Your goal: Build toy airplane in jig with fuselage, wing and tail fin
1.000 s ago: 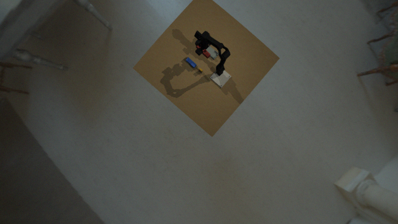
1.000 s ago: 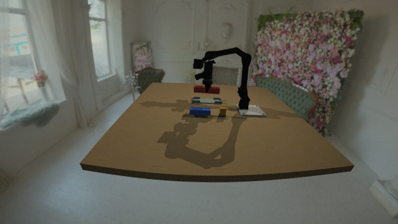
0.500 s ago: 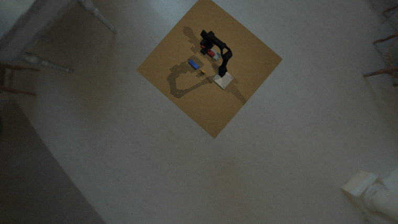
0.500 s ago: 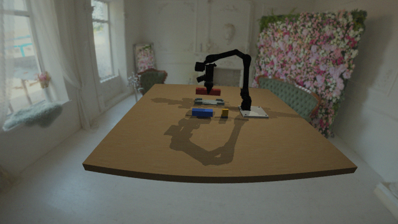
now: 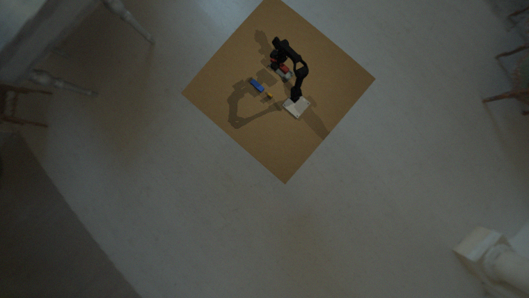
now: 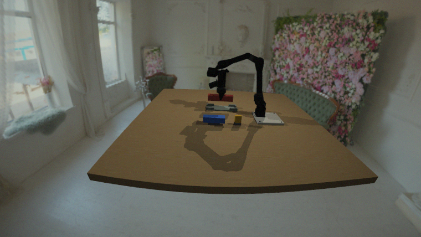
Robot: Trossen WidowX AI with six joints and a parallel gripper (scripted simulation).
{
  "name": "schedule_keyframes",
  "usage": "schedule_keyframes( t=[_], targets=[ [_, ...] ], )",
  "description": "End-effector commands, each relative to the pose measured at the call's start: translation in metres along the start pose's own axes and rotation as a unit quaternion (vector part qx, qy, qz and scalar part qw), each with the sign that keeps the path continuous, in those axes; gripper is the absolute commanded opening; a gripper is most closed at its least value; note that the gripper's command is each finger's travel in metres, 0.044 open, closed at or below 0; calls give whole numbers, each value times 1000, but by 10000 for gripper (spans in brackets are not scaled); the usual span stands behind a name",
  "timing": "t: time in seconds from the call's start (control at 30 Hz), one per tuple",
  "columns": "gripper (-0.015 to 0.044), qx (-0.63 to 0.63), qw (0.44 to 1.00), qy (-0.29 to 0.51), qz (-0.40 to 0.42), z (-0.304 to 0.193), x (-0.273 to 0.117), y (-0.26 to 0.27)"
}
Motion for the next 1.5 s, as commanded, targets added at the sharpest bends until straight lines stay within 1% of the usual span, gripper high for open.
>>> schedule_keyframes(
  t=[0.0,0.1,0.33,0.37,0.87,1.47],
  targets=[
    [0,-5,1000,2,-1,0,7,-13],
    [0,-6,1000,2,-1,0,9,-17],
    [184,-6,1000,2,-1,0,9,-17],
    [195,-6,1000,2,-1,0,9,-17],
    [195,-6,1000,2,-1,0,10,-17],
    [195,-6,1000,2,-1,1,39,-18]
  ],
)
Point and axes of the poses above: the point midway between the two fingers, 35 mm back from their tips, its own x axis out along the fingers, its own y axis across the jaws, z = x × y, the point moved 4 cm from there along -x, back along the fingers, and after that the axes turned 9 degrees about x, right-handed, at the moved point
